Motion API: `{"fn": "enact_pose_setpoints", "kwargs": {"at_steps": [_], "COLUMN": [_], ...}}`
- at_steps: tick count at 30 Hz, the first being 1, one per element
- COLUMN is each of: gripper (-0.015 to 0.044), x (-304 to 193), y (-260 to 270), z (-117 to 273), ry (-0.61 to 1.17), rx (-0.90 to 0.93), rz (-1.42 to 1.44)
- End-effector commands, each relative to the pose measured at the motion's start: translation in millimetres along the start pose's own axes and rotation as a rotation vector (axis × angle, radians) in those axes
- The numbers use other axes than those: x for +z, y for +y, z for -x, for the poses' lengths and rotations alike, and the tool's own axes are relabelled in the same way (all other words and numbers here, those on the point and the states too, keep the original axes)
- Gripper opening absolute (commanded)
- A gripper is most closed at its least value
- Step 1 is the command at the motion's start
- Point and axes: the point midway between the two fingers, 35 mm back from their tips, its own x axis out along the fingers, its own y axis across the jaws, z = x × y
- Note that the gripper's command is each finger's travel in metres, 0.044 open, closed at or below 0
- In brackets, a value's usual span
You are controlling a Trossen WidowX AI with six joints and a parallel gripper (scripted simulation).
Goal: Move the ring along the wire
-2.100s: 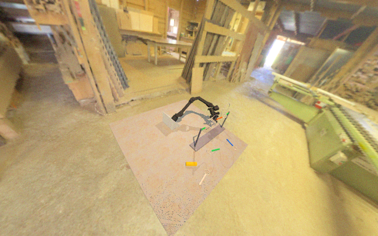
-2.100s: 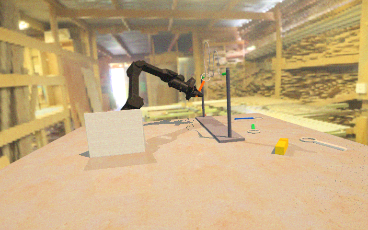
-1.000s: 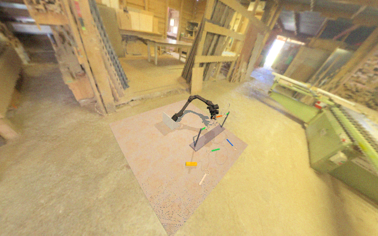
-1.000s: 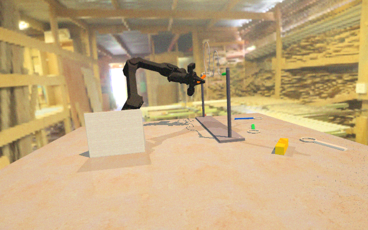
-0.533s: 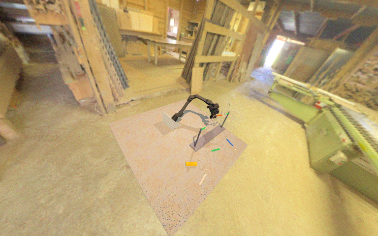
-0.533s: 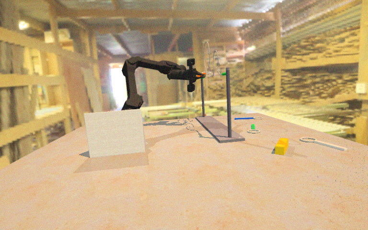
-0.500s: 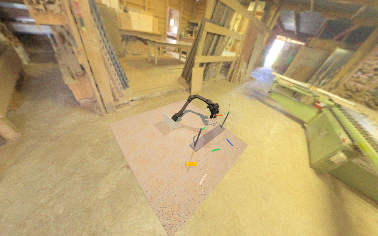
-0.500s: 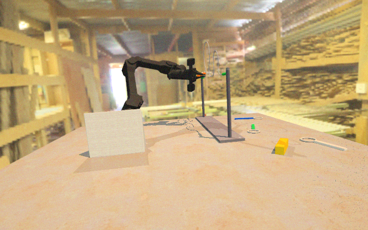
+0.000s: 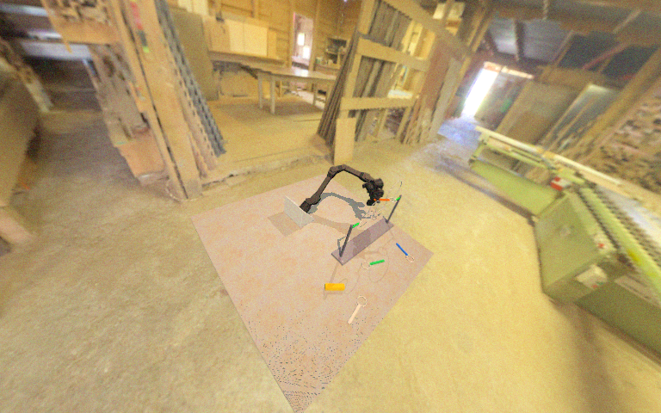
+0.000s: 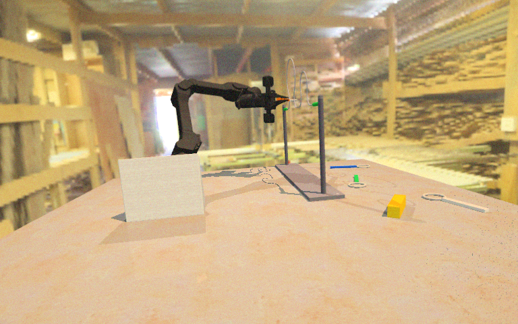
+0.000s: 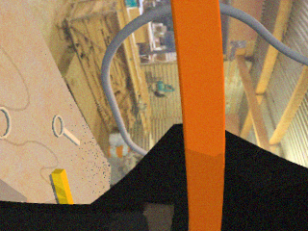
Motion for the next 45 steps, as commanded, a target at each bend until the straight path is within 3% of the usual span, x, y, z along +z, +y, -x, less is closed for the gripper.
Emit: {"fn": "enact_pose_setpoints", "kwargs": {"at_steps": [1,34,45], "gripper": [-0.015,-0.015,-0.015], "x": [0.8,11.3,23.2], "y": [-10.9,-63.5,-87.7], "z": [3.1,10.6,6.8], "ry": [-0.005,0.007,-0.067], "rx": [-0.029,-0.19,-0.235], "rz": [0.026,0.342,0.485]}}
